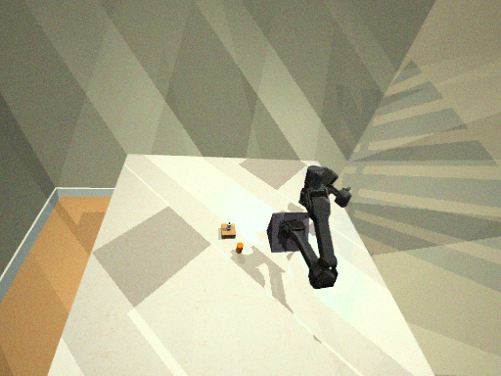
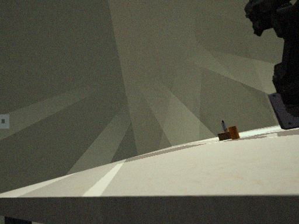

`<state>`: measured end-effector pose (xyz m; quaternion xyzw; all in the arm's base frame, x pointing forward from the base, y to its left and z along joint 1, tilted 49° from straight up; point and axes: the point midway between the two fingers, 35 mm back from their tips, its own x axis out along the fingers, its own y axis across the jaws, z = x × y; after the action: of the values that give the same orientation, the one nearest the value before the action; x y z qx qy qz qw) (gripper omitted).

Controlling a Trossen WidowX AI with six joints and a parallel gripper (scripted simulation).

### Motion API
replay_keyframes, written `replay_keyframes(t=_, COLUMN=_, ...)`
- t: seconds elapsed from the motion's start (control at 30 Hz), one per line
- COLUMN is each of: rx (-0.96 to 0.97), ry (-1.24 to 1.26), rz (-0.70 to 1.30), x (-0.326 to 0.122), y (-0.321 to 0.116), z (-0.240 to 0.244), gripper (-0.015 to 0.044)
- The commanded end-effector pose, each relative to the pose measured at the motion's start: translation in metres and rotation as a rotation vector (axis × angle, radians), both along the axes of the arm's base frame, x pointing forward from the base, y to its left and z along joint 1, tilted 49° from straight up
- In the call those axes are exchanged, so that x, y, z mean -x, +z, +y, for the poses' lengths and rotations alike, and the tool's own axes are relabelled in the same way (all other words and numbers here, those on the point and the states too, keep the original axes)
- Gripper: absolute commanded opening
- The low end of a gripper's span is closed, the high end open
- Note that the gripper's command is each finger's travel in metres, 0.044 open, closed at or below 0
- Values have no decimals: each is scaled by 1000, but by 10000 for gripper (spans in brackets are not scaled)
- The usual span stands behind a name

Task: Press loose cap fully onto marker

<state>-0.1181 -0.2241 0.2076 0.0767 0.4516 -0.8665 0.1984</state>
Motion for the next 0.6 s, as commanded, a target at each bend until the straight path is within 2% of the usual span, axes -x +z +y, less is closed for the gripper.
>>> replay_keyframes(t=0.0, rx=-14, ry=12, rz=-5, x=-2, y=-2, z=-1, gripper=374)
replay_keyframes(t=0.17, rx=-373, ry=345, rz=-113, x=-51, y=-41, z=-24, gripper=251)
replay_keyframes(t=0.37, rx=-862, ry=856, rz=-212, x=-133, y=-93, z=-22, gripper=251)
replay_keyframes(t=0.57, rx=-1327, ry=1419, rz=-281, x=-217, y=-132, z=22, gripper=251)
